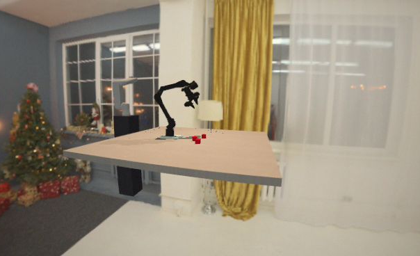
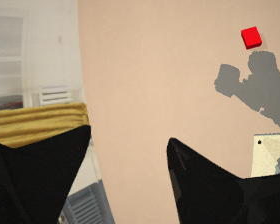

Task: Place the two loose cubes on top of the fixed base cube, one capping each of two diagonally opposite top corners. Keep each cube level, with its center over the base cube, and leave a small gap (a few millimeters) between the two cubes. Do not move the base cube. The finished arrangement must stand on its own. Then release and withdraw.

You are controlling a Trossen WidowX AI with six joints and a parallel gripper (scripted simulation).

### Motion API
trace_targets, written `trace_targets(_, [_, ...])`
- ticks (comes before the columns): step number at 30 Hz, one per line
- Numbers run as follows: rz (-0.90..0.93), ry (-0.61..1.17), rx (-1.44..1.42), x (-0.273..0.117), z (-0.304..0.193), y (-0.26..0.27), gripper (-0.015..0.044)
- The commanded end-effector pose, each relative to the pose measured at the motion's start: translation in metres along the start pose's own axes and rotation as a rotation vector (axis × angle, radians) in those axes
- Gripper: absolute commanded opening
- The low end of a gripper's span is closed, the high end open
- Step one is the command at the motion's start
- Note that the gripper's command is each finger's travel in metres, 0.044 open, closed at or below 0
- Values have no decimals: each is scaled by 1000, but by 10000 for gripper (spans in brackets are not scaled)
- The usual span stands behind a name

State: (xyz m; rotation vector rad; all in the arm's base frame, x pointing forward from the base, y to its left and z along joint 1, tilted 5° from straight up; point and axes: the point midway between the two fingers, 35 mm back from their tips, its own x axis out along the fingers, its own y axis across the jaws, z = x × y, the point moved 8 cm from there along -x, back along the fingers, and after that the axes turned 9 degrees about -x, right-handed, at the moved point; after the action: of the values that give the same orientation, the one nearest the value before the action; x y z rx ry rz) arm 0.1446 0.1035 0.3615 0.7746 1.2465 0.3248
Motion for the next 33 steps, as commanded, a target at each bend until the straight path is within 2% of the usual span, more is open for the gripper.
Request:
trace_targets(1, [-111,-45,62,15,27,-16,265])
trace_targets(19, [-489,-130,336,30,113,-114,265])
trace_targets(30, [-676,-82,517,21,138,-192,265])
trace_targets(33, [-686,-77,528,20,138,-197,265])
